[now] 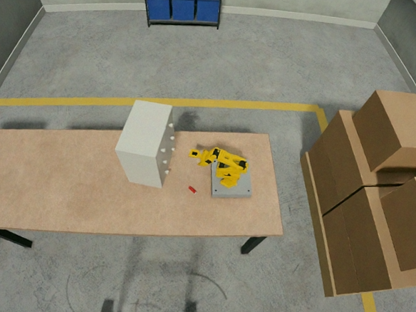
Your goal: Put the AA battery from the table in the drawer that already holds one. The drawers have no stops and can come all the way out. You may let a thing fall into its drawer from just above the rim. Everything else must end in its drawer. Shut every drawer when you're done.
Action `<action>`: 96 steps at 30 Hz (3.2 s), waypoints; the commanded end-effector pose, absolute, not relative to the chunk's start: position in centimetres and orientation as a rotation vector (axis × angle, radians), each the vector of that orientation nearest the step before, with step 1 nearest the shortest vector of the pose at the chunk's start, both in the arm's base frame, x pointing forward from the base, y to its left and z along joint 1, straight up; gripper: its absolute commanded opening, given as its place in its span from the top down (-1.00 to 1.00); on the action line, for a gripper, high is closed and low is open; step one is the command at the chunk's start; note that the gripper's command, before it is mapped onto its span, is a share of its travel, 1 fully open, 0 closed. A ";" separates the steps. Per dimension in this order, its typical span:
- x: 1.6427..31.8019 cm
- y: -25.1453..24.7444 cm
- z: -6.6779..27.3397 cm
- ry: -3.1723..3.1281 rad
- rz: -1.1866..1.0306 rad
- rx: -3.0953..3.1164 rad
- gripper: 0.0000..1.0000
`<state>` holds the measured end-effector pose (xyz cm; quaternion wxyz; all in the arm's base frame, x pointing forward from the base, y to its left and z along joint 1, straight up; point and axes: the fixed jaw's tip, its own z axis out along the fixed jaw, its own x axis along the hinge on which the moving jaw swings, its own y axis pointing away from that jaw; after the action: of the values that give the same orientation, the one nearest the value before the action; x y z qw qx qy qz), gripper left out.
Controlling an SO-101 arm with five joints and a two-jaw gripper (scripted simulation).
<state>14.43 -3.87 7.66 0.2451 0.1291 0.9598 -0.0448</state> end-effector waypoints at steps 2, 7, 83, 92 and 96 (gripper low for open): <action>14.5 -4.0 8.0 2.603 -0.127 0.364 0.00; 15.8 -4.8 7.8 2.561 -0.168 0.310 0.03; 21.1 -14.0 5.3 2.025 -0.945 -0.228 0.47; 21.1 -14.0 5.3 2.025 -0.945 -0.228 0.51; 21.1 -14.0 5.3 2.025 -0.945 -0.228 0.54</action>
<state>21.45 -13.98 5.81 0.4417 -0.0927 0.8070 -0.3809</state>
